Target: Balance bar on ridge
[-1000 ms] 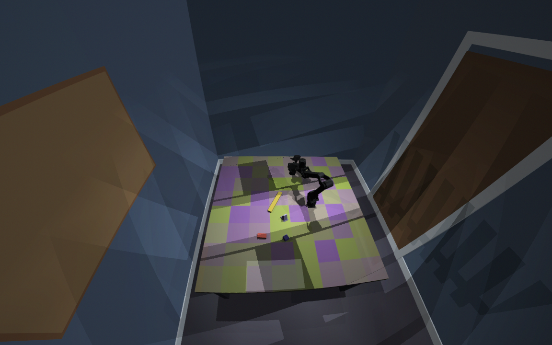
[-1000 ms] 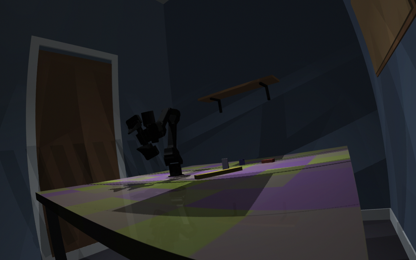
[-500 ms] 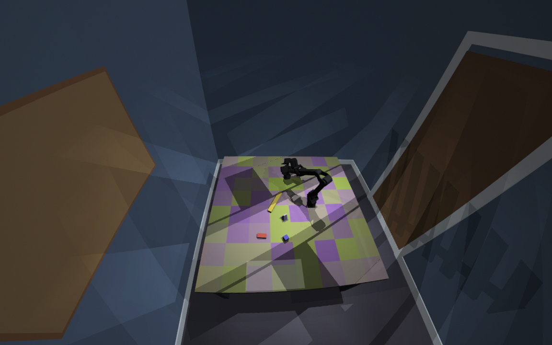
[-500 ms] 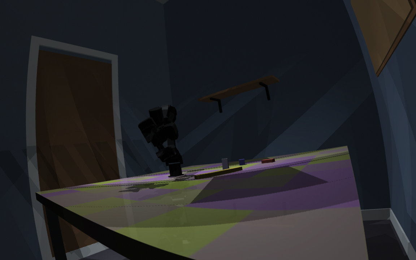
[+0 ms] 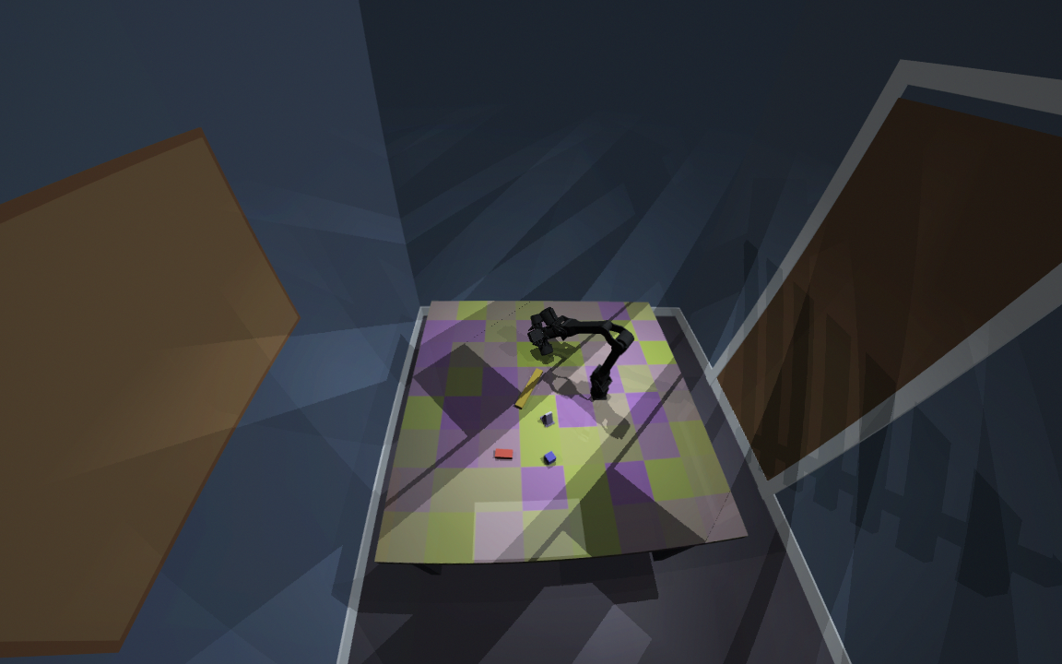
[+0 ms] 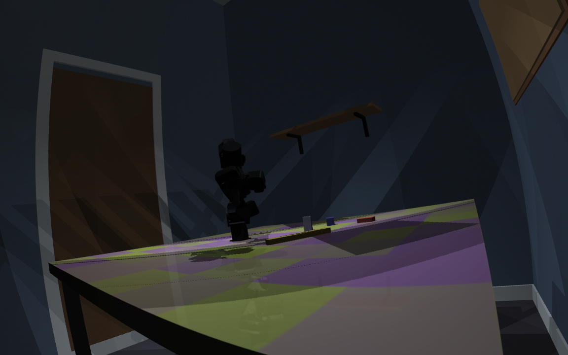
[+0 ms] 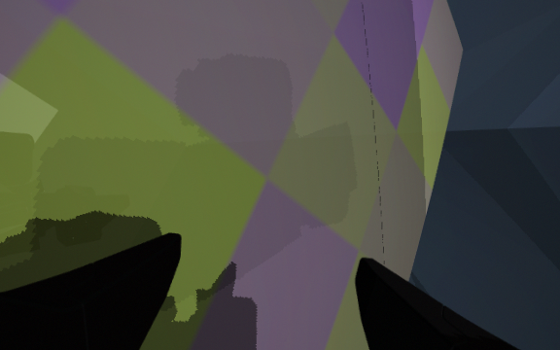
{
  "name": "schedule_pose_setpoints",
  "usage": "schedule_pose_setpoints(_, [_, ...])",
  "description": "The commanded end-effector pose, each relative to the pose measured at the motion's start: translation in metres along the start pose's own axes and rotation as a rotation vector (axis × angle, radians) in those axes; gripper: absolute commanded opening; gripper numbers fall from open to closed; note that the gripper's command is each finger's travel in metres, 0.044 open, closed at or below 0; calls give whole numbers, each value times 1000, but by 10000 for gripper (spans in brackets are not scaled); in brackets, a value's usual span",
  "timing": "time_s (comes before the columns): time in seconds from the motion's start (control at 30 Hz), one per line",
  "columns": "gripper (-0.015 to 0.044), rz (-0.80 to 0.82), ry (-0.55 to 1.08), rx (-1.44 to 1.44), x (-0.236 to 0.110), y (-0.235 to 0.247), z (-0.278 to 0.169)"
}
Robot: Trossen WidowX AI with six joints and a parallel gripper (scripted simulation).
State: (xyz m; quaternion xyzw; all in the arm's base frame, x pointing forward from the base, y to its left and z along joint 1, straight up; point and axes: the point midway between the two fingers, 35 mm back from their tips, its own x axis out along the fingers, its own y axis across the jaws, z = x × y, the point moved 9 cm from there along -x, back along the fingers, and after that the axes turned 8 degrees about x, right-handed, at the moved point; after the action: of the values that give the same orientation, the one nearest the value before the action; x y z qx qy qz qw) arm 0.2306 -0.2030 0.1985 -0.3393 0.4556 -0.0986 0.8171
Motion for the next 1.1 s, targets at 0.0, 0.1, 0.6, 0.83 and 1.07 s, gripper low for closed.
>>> schedule_pose_setpoints(0.0, [315, 95, 8, -52, 1, 6, 18])
schedule_pose_setpoints(0.1, [315, 167, 14, -89, 2, 13, 30])
schedule_pose_setpoints(0.6, [315, 505, 64, -283, -9, 52, 86])
schedule_pose_setpoints(0.83, [315, 658, 109, -409, -22, 72, 108])
schedule_pose_setpoints(1.07, [315, 788, 158, -531, -37, 89, 126])
